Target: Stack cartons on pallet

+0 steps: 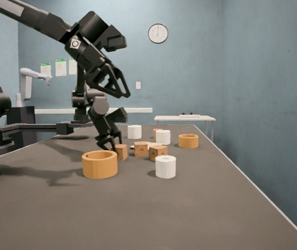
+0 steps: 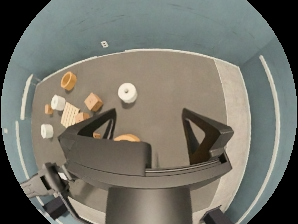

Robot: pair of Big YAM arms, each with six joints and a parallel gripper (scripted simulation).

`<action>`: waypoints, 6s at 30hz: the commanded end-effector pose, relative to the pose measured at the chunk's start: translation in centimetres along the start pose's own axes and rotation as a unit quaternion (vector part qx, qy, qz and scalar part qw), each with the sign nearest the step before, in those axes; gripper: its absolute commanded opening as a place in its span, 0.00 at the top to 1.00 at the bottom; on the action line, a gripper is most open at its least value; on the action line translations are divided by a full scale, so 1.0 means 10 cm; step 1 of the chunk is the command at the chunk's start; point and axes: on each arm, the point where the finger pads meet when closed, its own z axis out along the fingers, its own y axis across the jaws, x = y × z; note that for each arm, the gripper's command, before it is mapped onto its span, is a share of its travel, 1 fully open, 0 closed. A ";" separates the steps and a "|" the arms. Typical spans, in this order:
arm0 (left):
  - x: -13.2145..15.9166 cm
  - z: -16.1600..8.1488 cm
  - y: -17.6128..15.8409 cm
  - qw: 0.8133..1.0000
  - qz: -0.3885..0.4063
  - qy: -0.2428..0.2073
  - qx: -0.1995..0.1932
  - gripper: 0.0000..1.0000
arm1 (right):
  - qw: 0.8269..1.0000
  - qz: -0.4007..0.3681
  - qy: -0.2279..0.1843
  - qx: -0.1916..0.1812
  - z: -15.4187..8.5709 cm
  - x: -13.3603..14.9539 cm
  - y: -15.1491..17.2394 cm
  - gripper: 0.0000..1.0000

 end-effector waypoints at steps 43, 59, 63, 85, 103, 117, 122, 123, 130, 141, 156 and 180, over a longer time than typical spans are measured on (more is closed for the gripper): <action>-0.38 -0.45 -0.14 0.999 -0.014 -0.019 0.023 0.54 | 1.000 -0.008 -0.014 -0.001 -0.04 -0.21 0.01 0.00; -1.09 -1.13 0.32 1.000 0.024 -0.011 0.007 0.54 | 1.000 -0.008 -0.014 -0.001 -0.04 -0.21 0.01 0.00; -1.48 -1.62 0.68 1.000 0.022 -0.010 0.006 0.54 | 1.000 -0.008 -0.014 -0.001 -0.04 -0.21 0.01 0.00; -1.90 -2.76 1.74 0.998 -0.047 -0.022 0.039 0.54 | 1.000 -0.008 -0.014 -0.001 -0.04 -0.21 0.01 0.00; -1.90 -2.75 1.71 0.866 -0.279 -0.007 0.415 0.54 | 1.000 -0.008 -0.014 -0.001 -0.04 -0.21 0.01 0.00; -1.91 -2.77 1.68 0.816 -0.284 -0.010 0.504 0.54 | 1.000 -0.008 -0.014 -0.001 -0.04 -0.21 0.01 0.00; -1.89 -2.76 1.66 0.817 -0.284 -0.005 0.502 0.54 | 1.000 -0.008 -0.014 -0.001 -0.04 -0.21 0.01 0.00; -1.89 -2.76 1.66 0.817 -0.284 -0.005 0.502 0.54 | 1.000 -0.008 -0.014 -0.001 -0.04 -0.21 0.01 0.00; -2.04 -2.88 1.67 0.816 -0.278 -0.017 0.507 0.54 | 1.000 -0.008 -0.014 -0.001 -0.04 -0.21 0.01 0.00; -1.97 -2.83 1.64 0.817 -0.282 -0.004 0.503 0.54 | 1.000 -0.006 -0.008 -0.005 0.01 -0.18 0.07 0.00; -1.97 -2.83 1.64 0.817 -0.282 -0.004 0.503 0.54 | 0.960 0.226 -0.107 -0.127 0.26 -0.40 0.99 0.00; -1.97 -2.83 1.64 0.817 -0.282 -0.004 0.503 0.54 | 0.761 0.478 -0.112 -0.423 -0.19 -0.58 2.60 0.00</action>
